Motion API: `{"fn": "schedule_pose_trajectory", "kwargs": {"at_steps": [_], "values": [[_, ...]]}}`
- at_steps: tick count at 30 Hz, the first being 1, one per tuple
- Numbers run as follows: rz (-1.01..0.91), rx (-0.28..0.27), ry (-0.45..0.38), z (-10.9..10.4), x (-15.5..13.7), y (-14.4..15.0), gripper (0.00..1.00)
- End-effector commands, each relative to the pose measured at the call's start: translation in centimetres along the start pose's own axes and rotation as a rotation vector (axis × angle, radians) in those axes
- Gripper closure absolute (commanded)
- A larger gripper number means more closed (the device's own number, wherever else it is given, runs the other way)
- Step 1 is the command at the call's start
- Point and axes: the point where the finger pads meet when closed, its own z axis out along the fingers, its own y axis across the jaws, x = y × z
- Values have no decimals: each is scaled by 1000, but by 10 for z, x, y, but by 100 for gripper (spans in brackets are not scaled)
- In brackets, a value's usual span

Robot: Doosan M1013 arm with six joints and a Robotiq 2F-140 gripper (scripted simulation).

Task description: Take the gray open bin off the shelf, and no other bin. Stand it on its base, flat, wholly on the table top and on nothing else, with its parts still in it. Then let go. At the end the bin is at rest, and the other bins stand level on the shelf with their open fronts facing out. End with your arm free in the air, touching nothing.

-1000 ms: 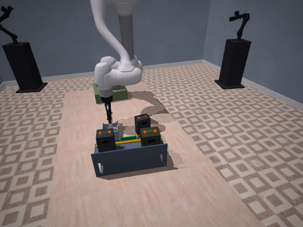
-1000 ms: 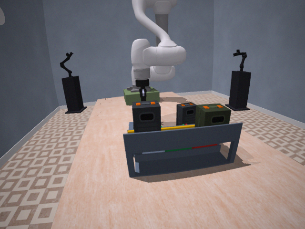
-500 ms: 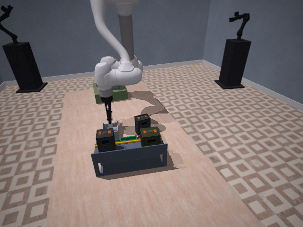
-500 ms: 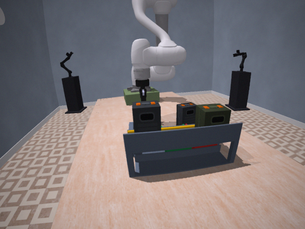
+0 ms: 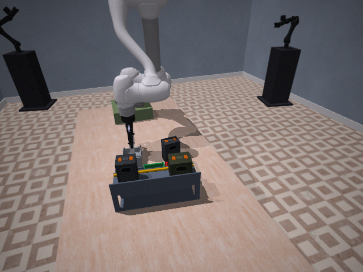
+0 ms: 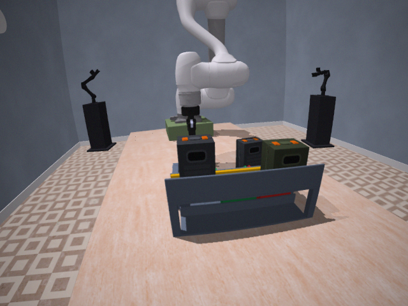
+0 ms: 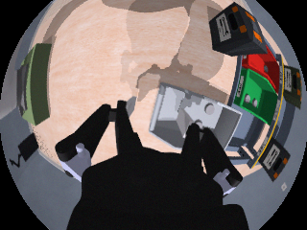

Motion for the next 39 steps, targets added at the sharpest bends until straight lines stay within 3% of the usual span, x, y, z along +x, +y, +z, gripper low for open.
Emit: {"fn": "schedule_pose_trajectory", "kwargs": {"at_steps": [1, 27, 32, 39], "values": [[0, 0, 0, 0, 0, 0, 43], [0, 0, 0, 0, 0, 0, 43], [0, 0, 0, -40, 0, 0, 43], [0, 0, 0, -40, 0, 0, 43]]}}
